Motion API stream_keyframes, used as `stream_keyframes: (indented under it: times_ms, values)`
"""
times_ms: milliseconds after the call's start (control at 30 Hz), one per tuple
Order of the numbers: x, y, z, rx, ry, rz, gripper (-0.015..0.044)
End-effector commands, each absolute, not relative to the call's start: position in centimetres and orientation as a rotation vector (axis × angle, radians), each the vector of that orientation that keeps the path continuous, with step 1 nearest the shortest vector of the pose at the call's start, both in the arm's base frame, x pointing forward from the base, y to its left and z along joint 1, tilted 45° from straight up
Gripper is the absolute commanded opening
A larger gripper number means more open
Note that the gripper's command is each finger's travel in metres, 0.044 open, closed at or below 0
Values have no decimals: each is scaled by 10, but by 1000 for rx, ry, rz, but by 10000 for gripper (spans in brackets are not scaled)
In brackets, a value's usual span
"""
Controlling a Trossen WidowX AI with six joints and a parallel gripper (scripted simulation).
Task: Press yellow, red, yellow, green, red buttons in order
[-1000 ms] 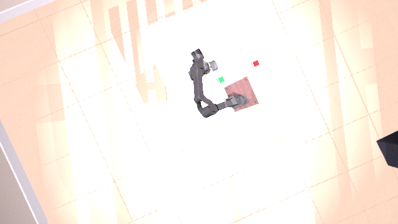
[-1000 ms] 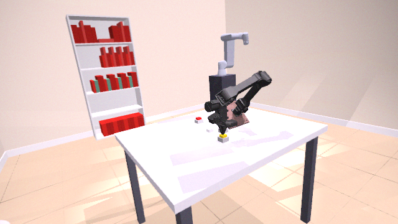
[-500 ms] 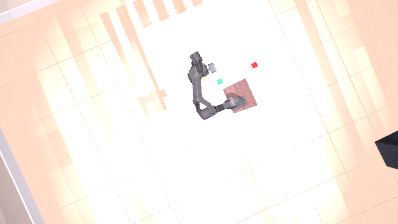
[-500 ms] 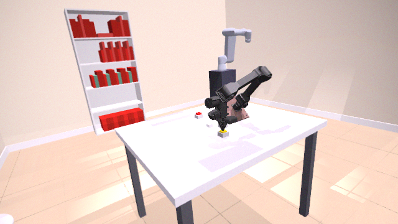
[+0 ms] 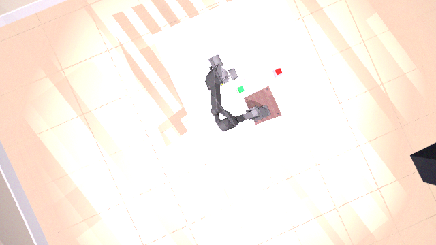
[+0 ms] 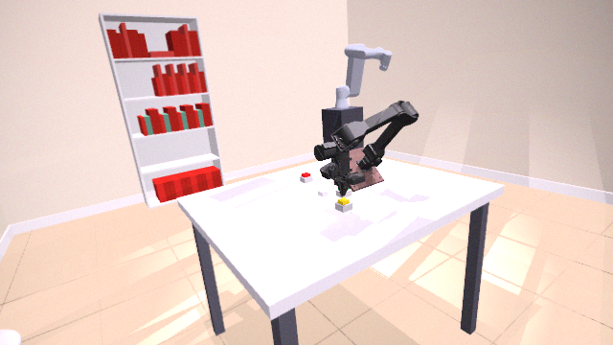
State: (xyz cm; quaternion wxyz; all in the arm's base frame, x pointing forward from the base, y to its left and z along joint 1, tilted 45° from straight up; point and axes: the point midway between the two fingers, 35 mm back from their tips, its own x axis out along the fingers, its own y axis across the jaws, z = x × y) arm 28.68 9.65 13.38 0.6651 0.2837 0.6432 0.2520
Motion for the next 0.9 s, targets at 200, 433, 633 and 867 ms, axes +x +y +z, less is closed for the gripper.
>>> stream_keyframes:
  times_ms: [200,433,633,867]
  values:
    - [285,53,179,638,1449,573,20]
    - [287,42,180,634,1451,565,20]
    - [302,-34,117,595,1480,489,20]
    - [285,-124,42,585,1492,475,20]
